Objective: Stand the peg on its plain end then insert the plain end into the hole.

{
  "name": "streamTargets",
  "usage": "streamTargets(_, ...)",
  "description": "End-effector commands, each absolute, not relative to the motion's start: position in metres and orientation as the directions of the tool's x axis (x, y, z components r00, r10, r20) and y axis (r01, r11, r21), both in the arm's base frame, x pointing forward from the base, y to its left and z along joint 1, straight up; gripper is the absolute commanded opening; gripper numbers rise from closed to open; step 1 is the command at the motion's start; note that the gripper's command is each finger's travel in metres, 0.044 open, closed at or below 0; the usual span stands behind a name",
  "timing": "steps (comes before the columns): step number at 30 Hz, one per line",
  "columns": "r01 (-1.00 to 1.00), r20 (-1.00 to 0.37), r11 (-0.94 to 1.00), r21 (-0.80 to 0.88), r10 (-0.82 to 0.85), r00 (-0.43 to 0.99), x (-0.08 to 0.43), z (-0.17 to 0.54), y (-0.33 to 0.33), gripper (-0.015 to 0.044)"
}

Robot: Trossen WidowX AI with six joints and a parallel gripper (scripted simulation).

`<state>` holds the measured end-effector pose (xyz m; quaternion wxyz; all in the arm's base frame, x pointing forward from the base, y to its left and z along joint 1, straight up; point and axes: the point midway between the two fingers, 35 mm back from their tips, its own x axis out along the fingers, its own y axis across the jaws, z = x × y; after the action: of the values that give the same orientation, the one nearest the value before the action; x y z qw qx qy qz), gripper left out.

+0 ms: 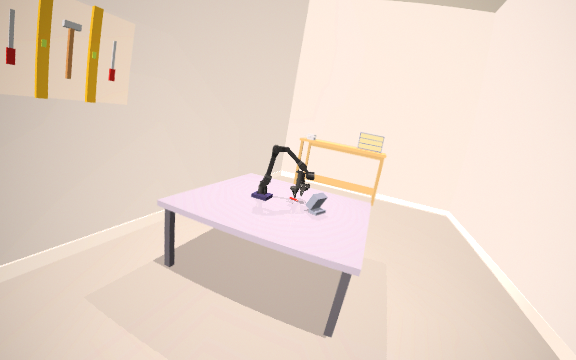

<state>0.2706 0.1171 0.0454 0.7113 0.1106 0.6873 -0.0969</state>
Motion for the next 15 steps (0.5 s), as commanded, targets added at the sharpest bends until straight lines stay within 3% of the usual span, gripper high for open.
streamTargets(1,0.296,-1.000,0.955,0.014,0.007,0.026,0.269,0.037,0.116,0.0440)
streamTargets(15,0.296,-1.000,0.955,0.015,0.007,0.026,0.267,0.018,0.115,0.0440)
